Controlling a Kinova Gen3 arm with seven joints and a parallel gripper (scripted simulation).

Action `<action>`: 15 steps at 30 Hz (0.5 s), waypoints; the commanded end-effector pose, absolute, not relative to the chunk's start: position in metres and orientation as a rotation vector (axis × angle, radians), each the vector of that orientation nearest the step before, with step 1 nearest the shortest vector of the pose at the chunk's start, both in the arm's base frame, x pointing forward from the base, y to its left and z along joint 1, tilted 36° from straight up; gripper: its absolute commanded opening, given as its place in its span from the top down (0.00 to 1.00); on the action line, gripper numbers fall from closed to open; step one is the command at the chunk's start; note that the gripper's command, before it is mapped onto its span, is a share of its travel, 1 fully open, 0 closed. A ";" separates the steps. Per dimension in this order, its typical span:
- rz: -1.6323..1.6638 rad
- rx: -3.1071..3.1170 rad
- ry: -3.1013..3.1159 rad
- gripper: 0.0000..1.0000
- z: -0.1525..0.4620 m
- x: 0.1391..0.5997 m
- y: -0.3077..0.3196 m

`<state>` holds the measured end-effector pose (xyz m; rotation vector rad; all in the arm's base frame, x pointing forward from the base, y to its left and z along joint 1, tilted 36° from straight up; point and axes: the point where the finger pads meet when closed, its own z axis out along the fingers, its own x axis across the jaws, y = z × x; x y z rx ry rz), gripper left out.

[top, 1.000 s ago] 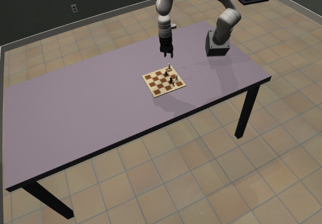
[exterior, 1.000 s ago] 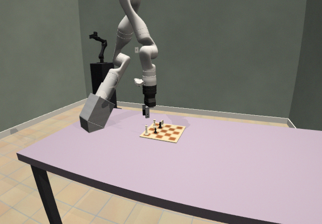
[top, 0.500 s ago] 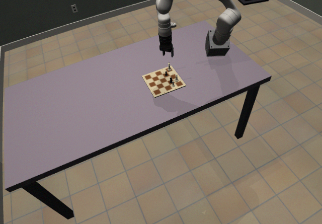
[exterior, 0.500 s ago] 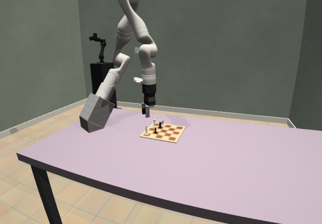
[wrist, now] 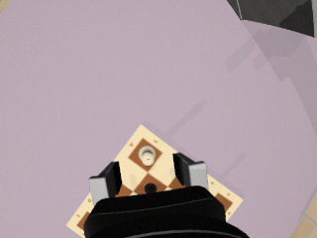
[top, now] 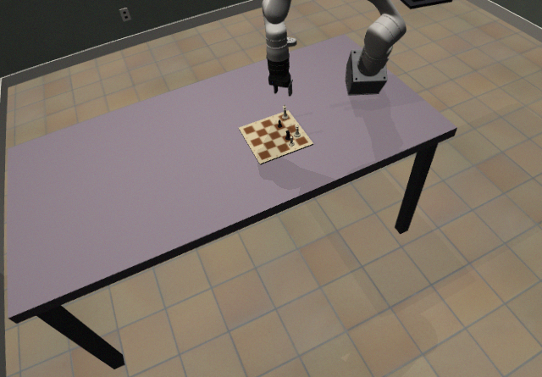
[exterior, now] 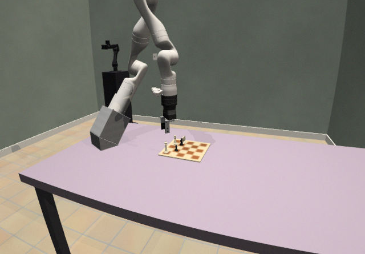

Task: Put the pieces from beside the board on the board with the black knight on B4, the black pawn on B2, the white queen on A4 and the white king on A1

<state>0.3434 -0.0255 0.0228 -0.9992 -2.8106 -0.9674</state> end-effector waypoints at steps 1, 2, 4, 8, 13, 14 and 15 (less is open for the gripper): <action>-0.967 -1.002 -2.813 0.00 0.027 0.344 -0.029; -0.967 -1.002 -2.813 0.00 0.028 0.344 -0.030; -0.967 -1.002 -2.813 0.00 0.031 0.343 -0.032; -0.967 -1.002 -2.813 0.00 0.041 0.341 -0.038; -0.968 -1.002 -2.813 0.00 0.049 0.339 -0.044; -0.968 -1.002 -2.812 0.00 0.052 0.338 -0.046; -0.968 -1.001 -2.812 0.00 0.055 0.337 -0.048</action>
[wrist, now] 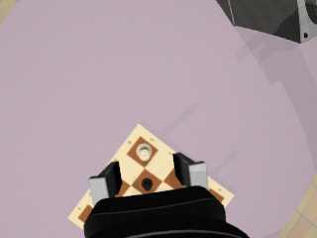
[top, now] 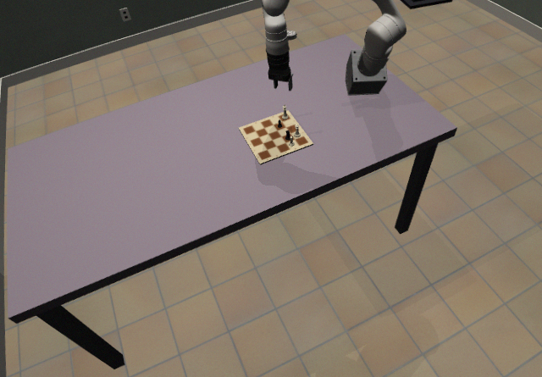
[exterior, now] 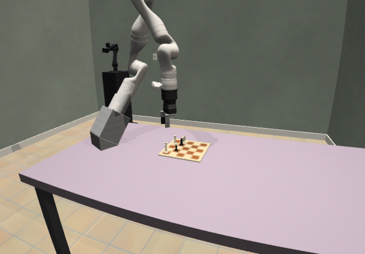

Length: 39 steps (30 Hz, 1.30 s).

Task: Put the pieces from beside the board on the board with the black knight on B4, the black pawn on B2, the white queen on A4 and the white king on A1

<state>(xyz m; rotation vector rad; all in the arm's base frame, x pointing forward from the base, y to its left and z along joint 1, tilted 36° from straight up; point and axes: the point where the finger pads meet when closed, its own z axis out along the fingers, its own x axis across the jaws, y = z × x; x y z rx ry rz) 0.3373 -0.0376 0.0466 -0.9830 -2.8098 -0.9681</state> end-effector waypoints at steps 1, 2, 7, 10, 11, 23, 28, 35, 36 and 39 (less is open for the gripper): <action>-0.968 -1.001 -2.812 0.00 0.058 0.337 -0.050; -0.968 -1.001 -2.812 0.00 0.060 0.336 -0.051; -0.968 -1.001 -2.812 0.00 0.069 0.334 -0.057; -0.968 -1.001 -2.812 0.00 0.071 0.334 -0.058; -0.968 -1.001 -2.812 0.00 0.071 0.334 -0.058; -0.968 -1.001 -2.812 0.00 0.071 0.334 -0.058; -0.968 -1.001 -2.812 0.00 0.071 0.334 -0.058; -0.968 -1.001 -2.812 0.00 0.071 0.334 -0.058; -0.968 -1.001 -2.812 0.00 0.071 0.334 -0.058; -0.968 -1.001 -2.812 0.00 0.071 0.334 -0.058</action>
